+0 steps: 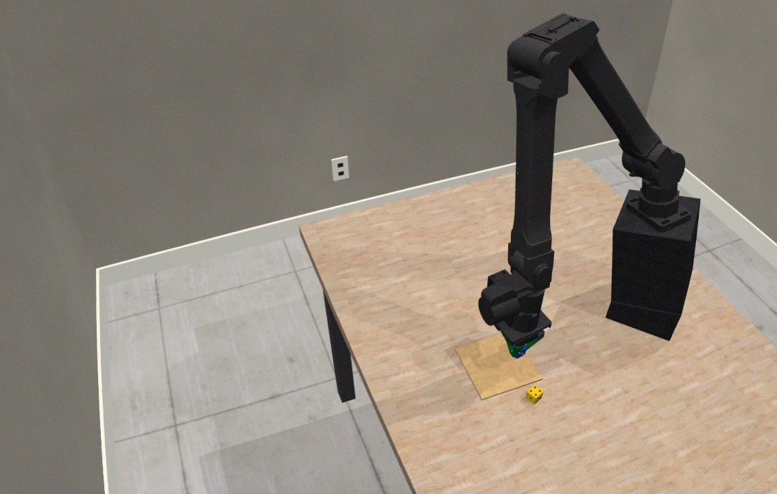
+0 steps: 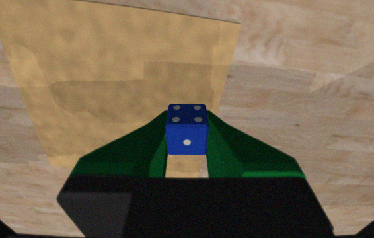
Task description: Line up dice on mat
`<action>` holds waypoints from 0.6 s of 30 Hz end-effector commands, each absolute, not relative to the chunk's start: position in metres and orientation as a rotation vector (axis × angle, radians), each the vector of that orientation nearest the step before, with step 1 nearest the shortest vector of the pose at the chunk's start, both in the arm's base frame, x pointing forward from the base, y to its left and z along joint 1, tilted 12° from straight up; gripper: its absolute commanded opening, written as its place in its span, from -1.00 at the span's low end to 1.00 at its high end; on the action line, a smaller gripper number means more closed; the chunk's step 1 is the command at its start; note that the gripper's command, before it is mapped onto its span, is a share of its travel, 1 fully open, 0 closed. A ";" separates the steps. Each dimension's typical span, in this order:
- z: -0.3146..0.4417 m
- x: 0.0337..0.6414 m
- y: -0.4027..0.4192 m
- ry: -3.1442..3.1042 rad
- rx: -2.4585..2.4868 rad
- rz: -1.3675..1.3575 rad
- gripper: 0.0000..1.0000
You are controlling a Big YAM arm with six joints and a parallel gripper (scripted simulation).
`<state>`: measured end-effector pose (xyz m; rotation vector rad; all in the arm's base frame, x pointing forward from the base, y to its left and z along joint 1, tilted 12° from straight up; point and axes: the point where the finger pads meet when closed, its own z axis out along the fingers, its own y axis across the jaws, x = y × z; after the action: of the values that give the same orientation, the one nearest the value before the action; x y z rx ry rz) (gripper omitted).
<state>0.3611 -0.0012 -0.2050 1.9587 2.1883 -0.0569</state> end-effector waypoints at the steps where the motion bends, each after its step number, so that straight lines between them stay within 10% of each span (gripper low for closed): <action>1: -0.198 0.376 -0.003 2.168 1.940 -0.015 -0.60; 18: -0.198 0.376 -0.003 2.169 1.943 -0.021 -0.60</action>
<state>0.3626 -0.0013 -0.2048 1.9585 2.1864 -0.0543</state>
